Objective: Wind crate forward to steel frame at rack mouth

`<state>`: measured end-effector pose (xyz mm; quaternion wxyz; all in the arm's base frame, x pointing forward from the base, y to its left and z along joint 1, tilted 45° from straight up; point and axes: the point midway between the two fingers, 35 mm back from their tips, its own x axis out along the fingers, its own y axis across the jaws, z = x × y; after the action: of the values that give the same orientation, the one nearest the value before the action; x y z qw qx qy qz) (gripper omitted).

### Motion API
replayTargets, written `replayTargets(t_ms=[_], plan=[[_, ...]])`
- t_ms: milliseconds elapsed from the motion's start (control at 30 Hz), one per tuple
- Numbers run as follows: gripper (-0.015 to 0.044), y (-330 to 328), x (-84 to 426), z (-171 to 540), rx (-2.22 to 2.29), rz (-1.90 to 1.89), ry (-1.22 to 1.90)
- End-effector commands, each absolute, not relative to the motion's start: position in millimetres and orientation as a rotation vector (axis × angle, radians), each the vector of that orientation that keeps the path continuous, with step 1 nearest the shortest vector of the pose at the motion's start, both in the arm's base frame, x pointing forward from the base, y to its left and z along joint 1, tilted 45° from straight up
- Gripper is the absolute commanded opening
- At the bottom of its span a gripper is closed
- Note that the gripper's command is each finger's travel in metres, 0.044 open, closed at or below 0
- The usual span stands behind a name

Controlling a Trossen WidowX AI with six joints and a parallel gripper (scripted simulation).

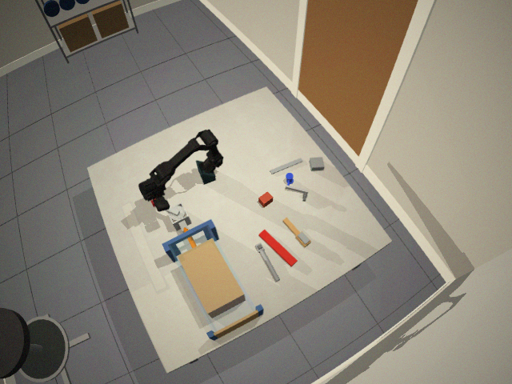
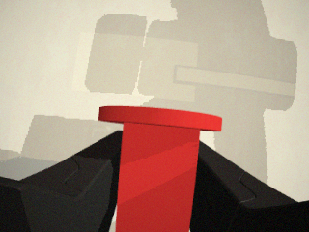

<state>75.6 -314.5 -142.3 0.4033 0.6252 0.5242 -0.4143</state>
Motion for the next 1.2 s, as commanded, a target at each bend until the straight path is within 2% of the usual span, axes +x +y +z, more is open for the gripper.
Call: replayTargets(t_ms=[0, 1167], plan=[[0.0, -325, 91, -149, 1.563, -1.03, 1.292], [0.0, -341, 123, -157, 1.563, -1.028, 1.289]])
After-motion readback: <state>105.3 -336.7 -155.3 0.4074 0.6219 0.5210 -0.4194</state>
